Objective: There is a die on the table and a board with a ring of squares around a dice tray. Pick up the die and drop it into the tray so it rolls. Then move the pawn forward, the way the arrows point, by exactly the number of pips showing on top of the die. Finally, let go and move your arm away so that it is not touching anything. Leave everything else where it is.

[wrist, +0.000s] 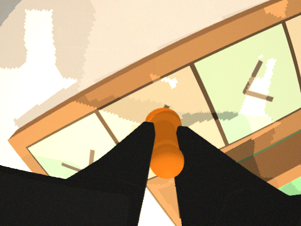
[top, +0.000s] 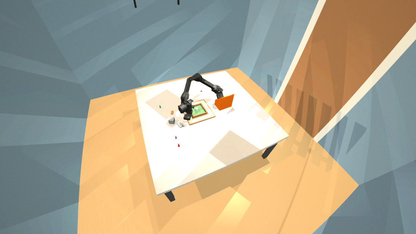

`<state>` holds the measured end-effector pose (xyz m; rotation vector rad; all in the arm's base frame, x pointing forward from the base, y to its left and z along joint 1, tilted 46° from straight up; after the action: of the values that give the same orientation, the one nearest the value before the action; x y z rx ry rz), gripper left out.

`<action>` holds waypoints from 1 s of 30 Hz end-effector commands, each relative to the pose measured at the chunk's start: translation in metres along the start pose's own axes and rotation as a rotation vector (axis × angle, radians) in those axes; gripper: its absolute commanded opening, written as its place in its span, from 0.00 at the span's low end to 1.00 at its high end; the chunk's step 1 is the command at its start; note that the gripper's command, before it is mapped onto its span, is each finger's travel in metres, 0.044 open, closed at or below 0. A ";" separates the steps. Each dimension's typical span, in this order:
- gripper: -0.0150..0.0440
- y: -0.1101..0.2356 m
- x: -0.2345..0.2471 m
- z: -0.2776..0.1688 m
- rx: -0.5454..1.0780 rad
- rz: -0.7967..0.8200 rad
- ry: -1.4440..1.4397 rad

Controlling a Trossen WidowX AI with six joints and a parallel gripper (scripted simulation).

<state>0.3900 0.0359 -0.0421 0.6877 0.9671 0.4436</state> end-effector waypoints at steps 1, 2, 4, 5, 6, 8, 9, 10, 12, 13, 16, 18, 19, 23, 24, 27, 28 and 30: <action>0.26 0.000 0.000 0.000 -0.003 -0.001 0.002; 0.25 0.000 0.000 0.000 -0.003 -0.001 0.002; 0.25 0.004 0.001 0.001 -0.003 -0.001 0.003; 0.25 0.008 0.001 0.001 -0.002 0.000 0.003; 0.25 0.014 0.002 0.002 -0.002 0.001 0.003; 0.25 0.026 0.004 0.003 -0.001 0.003 0.003; 0.25 0.032 0.005 0.004 -0.001 0.004 0.003; 0.25 0.038 0.005 0.004 -0.001 0.004 0.003; 0.25 0.050 0.006 0.005 0.000 0.005 0.003; 0.25 0.056 0.006 0.005 0.000 0.005 0.003; 0.25 0.075 0.006 0.005 0.001 0.006 0.004; 0.25 0.087 0.005 0.005 0.001 0.005 0.004; 0.25 0.093 0.005 0.005 0.001 0.005 0.004; 0.25 0.118 0.002 0.003 0.000 0.003 0.003; 0.25 0.123 0.002 0.003 0.000 0.003 0.003; 0.25 0.127 0.001 0.002 0.000 0.002 0.003; 0.25 0.126 0.002 0.002 0.000 0.002 0.003; 0.25 0.116 0.008 -0.001 0.000 0.002 0.003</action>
<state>0.3879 0.1258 0.0448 0.6832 0.9686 0.4558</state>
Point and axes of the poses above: the point midway between the two fingers, 35 mm back from their tips, its own y axis back along the fingers, its own x axis across the jaws, z = x × y, the point moved 3 cm from there along y, back along the fingers, and after that the axes turned 6 degrees about y, right-handed, at the moved point
